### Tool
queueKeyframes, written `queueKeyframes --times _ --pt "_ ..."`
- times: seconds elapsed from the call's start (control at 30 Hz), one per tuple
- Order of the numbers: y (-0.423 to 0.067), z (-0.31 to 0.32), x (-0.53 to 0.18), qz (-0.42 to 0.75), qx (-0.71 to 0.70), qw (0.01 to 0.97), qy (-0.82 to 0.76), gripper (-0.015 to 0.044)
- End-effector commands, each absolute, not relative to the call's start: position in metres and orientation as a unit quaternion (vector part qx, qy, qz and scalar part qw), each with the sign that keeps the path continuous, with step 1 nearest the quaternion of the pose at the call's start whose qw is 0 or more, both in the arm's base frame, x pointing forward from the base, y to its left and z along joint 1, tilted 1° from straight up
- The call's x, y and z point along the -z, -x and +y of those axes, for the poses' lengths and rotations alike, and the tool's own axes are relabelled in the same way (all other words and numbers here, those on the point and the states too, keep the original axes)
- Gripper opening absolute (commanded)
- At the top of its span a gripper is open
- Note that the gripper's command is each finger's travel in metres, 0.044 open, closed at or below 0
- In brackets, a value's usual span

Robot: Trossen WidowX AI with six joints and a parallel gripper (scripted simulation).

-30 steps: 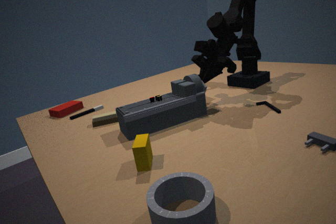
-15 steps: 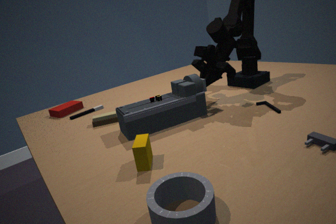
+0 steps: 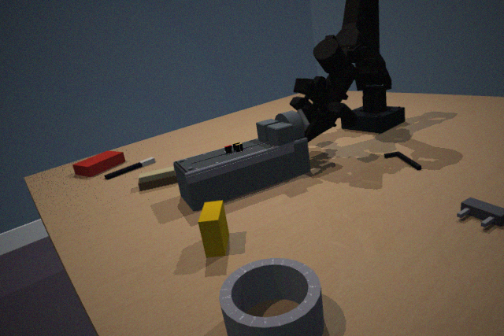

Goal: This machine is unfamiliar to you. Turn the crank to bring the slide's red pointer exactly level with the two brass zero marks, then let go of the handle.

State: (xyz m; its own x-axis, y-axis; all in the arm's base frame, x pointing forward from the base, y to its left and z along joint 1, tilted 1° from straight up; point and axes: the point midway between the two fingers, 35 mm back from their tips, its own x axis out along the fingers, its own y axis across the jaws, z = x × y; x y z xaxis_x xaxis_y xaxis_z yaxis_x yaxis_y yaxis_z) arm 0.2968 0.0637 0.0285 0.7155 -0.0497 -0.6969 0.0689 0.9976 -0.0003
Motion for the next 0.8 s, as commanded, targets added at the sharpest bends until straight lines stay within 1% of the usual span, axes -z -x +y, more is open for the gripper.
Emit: queueKeyframes --times 0.0,0.77 --pt "-0.297 0.070 -0.021 0.379 0.032 0.925 -0.014 0.0000" --pt "-0.299 0.094 -0.018 0.379 0.031 0.925 -0.015 0.0000"
